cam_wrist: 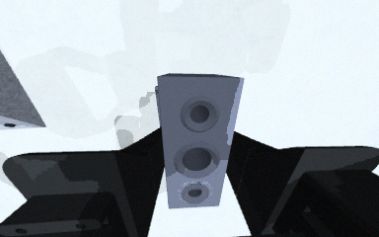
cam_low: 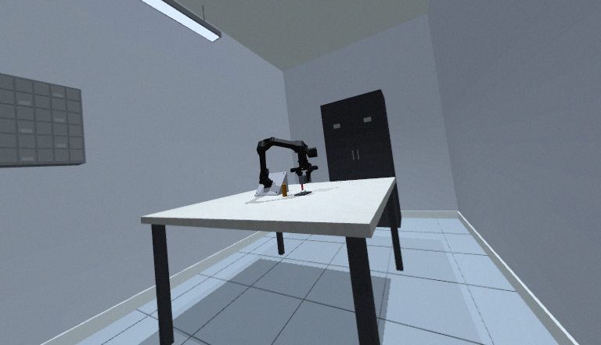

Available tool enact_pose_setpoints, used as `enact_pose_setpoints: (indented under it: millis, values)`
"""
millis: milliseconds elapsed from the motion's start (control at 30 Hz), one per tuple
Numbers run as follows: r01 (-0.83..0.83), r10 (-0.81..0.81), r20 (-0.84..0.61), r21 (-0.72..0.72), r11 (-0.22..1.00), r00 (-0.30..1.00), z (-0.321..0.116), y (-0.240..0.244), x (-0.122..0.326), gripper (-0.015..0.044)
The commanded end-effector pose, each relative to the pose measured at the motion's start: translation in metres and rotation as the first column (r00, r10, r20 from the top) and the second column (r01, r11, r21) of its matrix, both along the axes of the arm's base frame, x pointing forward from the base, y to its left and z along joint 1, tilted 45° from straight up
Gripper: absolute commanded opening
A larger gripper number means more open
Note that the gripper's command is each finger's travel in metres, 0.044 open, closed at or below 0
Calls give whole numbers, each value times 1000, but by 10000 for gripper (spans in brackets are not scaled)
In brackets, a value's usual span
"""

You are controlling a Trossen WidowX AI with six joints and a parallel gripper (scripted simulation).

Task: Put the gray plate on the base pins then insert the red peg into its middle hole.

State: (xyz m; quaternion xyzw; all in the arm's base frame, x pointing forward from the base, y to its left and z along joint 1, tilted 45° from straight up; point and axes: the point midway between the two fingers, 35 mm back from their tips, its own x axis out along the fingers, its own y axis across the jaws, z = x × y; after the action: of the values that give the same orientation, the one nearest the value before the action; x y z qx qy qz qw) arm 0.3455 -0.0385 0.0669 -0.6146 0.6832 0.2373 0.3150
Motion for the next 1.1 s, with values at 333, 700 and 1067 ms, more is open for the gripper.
enact_pose_setpoints:
  millis: [333, 700, 1067]
  values:
    - [-33, 32, -32, -14, 999, 999, 8, -30, -14, 0]
    - [-33, 32, -32, -14, 999, 999, 8, -30, -14, 0]
    - [-33, 32, -32, -14, 999, 999, 8, -32, -14, 0]
